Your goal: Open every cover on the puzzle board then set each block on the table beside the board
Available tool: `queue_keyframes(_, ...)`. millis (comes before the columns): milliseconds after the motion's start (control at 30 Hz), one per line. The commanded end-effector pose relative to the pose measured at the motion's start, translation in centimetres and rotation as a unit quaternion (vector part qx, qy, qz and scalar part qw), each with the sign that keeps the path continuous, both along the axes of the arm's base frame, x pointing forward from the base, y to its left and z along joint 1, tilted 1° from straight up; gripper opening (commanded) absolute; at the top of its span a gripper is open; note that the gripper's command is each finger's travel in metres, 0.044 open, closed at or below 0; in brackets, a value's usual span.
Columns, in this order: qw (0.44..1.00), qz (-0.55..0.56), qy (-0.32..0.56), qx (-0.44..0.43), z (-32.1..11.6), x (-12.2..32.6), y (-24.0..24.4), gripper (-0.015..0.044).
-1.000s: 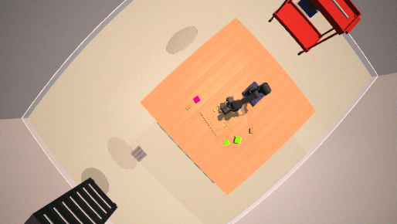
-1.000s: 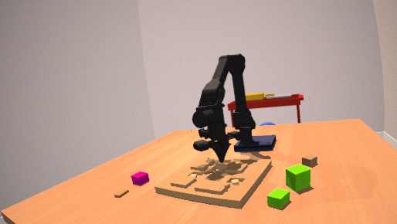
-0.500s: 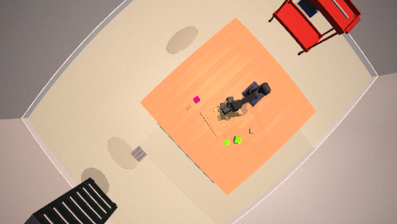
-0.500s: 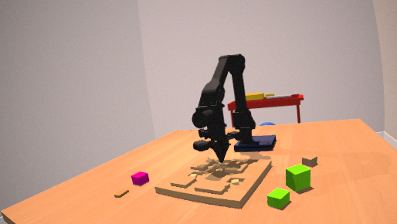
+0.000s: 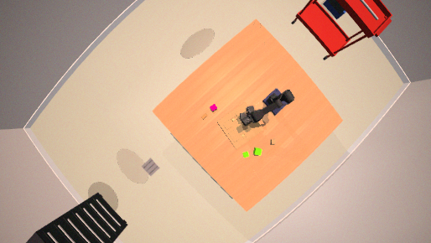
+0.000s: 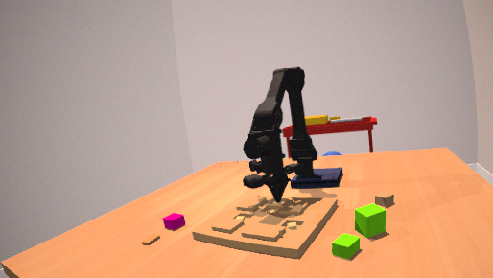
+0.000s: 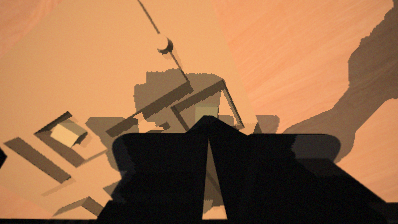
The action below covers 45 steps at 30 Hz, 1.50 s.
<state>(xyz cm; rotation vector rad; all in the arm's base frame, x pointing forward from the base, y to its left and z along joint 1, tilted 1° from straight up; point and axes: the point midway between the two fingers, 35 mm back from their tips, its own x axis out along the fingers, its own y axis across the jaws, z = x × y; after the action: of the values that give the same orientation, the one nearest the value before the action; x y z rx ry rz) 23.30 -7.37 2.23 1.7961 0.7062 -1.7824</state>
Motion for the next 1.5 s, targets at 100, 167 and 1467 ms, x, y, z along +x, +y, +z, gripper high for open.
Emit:
queue_keyframes(100,0.980,0.200,0.001,0.000,-0.18,-0.15,0.14,0.0000)
queue_keyframes(167,0.955,0.296,0.000,0.000,-0.17,-0.15,0.14,0.0000)
queue_keyframes(1467,0.313,0.950,-0.009,-0.004,0.27,0.06,0.04,0.0000)
